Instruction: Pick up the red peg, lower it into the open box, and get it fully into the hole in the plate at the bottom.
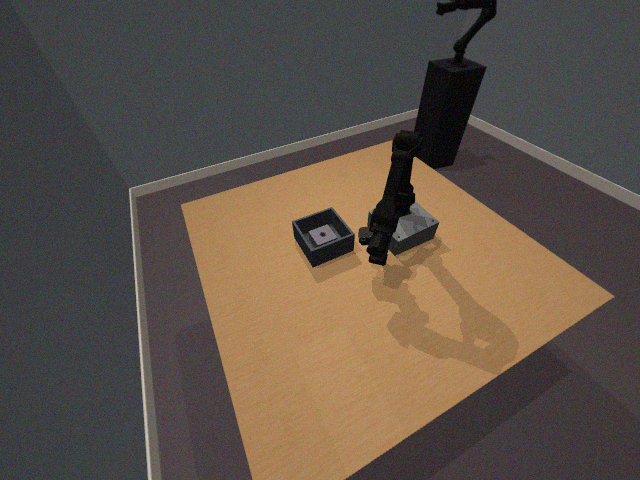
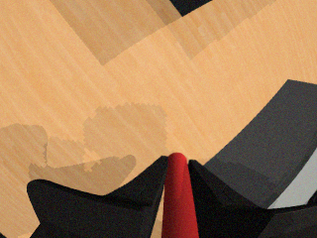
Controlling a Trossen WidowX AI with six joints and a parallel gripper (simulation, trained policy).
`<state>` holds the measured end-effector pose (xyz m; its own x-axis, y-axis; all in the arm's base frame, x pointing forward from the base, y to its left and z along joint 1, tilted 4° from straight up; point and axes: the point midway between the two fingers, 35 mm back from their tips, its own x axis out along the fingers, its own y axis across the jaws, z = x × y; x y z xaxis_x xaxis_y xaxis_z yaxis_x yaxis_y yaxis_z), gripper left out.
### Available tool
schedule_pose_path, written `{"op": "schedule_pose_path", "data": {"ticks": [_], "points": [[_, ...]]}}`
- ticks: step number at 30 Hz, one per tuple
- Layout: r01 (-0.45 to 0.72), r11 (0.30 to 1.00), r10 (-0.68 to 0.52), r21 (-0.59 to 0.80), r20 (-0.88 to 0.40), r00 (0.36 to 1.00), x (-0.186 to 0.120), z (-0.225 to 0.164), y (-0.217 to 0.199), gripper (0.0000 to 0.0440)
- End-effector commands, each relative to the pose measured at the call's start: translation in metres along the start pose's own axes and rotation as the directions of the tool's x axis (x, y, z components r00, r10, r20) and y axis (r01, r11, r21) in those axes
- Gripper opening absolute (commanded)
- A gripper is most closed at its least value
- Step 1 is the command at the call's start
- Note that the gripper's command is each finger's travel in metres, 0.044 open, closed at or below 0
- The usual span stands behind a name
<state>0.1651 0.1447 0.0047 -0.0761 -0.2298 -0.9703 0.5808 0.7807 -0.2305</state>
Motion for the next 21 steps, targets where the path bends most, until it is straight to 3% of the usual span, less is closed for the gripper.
{"op": "schedule_pose_path", "data": {"ticks": [1, 13, 21], "points": [[-0.021, 1.000, 0.021, 0.002, 0.024, 1.000, -0.018, 0.008, 0.001, 0.0000], [-0.065, 0.994, 0.058, 0.086, 0.087, 0.995, -0.068, 0.041, 0.002, 0.0000], [-0.094, 0.978, 0.071, 0.187, 0.126, 0.989, -0.083, 0.075, 0.001, 0.0000]]}}
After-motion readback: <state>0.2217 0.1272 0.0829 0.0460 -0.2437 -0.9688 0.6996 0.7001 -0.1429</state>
